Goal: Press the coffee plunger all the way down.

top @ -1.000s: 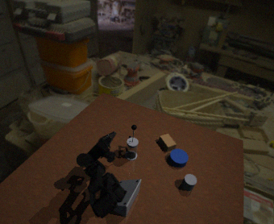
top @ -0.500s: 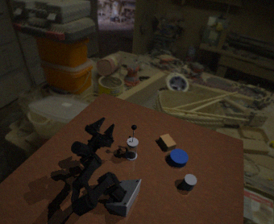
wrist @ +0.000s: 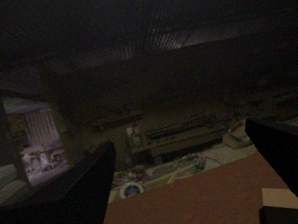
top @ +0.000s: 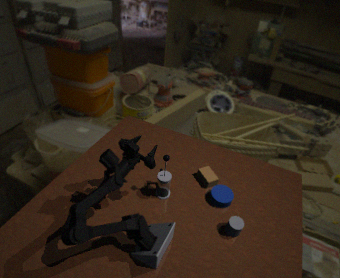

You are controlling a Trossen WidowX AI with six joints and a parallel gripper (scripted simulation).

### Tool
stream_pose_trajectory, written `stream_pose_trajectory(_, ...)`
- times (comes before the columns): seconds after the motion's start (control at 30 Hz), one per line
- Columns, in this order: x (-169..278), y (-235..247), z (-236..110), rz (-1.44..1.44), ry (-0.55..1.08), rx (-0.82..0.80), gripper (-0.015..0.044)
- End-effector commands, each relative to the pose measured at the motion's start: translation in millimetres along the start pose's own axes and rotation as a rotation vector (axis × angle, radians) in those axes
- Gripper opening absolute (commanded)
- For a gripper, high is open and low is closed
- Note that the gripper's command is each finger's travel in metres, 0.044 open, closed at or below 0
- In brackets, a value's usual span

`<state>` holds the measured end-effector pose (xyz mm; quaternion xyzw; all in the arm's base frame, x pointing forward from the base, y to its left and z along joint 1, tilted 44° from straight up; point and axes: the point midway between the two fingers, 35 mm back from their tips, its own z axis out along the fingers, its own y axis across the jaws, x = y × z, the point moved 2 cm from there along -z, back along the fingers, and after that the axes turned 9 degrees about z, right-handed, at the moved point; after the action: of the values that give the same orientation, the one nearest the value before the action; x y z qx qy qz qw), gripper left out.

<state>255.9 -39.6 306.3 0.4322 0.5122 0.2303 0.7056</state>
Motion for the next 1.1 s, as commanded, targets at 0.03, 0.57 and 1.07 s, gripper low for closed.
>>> stream_pose_trajectory(0.03, 8, -34, 30, -0.342, 0.243, 0.151, 0.044)
stream_pose_trajectory(0.57, 6, -111, 21, -0.545, 1.124, 0.021, 0.044)
stream_pose_trajectory(1.07, -84, -108, 20, -0.148, 0.895, -0.292, 0.044)
